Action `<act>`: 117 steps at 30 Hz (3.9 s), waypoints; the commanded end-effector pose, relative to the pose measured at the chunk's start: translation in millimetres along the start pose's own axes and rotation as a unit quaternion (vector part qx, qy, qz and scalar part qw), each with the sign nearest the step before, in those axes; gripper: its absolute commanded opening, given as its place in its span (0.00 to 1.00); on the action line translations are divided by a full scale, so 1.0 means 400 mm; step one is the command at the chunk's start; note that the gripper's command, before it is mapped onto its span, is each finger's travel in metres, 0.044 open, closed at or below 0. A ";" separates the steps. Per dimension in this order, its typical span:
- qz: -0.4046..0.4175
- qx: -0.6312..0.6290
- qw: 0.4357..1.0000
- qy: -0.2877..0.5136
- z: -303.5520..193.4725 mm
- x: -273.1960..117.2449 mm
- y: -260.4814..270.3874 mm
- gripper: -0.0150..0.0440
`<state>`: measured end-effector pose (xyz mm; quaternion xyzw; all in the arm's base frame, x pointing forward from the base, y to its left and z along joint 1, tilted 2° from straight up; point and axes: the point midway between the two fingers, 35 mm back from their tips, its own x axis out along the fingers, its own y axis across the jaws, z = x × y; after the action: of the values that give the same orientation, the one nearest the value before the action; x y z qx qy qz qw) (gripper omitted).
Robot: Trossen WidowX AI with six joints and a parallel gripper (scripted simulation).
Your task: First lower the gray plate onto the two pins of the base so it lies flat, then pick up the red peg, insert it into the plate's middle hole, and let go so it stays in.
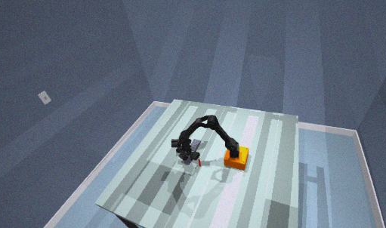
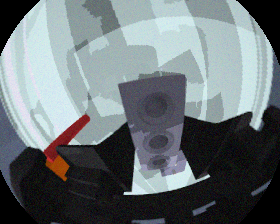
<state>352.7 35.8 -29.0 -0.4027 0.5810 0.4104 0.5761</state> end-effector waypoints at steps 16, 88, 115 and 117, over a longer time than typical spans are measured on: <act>-0.008 0.002 1.000 -0.002 0.009 -0.156 -0.011 0.25; -0.009 -0.052 0.999 0.005 -0.324 -0.150 -0.109 0.25; -0.009 -0.060 0.998 0.007 -0.380 -0.123 -0.113 0.25; -0.009 -0.060 0.998 0.007 -0.380 -0.123 -0.113 0.25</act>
<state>345.0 -122.3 20.9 -0.4430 0.5553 0.4348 0.5535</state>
